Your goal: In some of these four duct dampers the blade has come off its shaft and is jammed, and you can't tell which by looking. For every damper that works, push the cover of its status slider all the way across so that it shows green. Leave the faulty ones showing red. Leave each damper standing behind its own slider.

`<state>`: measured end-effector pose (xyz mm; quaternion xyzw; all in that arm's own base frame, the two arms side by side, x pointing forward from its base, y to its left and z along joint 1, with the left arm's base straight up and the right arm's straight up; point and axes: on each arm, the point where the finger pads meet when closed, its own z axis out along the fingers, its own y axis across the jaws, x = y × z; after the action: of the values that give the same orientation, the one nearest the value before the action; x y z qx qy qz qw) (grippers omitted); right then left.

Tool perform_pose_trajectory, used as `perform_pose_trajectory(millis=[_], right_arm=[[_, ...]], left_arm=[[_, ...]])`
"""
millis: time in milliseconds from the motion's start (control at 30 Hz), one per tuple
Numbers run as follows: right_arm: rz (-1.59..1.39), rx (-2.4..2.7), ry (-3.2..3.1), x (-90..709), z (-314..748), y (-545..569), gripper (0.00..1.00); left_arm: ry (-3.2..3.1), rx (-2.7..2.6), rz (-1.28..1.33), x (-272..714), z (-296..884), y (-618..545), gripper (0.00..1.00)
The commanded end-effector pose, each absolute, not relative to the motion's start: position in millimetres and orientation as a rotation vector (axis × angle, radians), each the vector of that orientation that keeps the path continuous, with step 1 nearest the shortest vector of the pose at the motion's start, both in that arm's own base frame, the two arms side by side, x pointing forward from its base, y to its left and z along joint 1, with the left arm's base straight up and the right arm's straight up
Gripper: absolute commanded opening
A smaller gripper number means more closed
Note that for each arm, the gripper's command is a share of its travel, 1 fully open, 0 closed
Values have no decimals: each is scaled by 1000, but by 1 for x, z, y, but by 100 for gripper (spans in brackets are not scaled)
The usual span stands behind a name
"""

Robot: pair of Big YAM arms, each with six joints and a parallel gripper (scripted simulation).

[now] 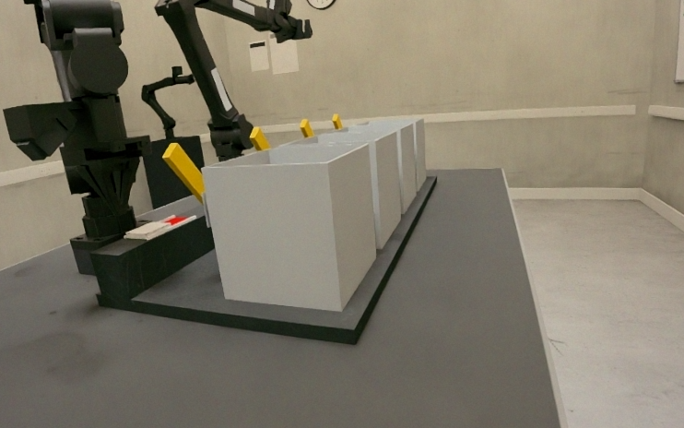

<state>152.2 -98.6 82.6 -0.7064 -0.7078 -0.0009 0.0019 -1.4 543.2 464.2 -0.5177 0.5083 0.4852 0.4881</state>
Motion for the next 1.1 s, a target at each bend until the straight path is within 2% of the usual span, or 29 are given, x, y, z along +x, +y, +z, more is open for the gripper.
perform_pose_trajectory(millis=[0,1067], right_arm=[[-2,-2254,-2209,158,87,-103,0],[-2,-2243,-2217,158,80,-102,0]], left_arm=[[1204,-1217,1217,-5,501,545,100],[1204,-1217,1217,-5,501,545,100]])
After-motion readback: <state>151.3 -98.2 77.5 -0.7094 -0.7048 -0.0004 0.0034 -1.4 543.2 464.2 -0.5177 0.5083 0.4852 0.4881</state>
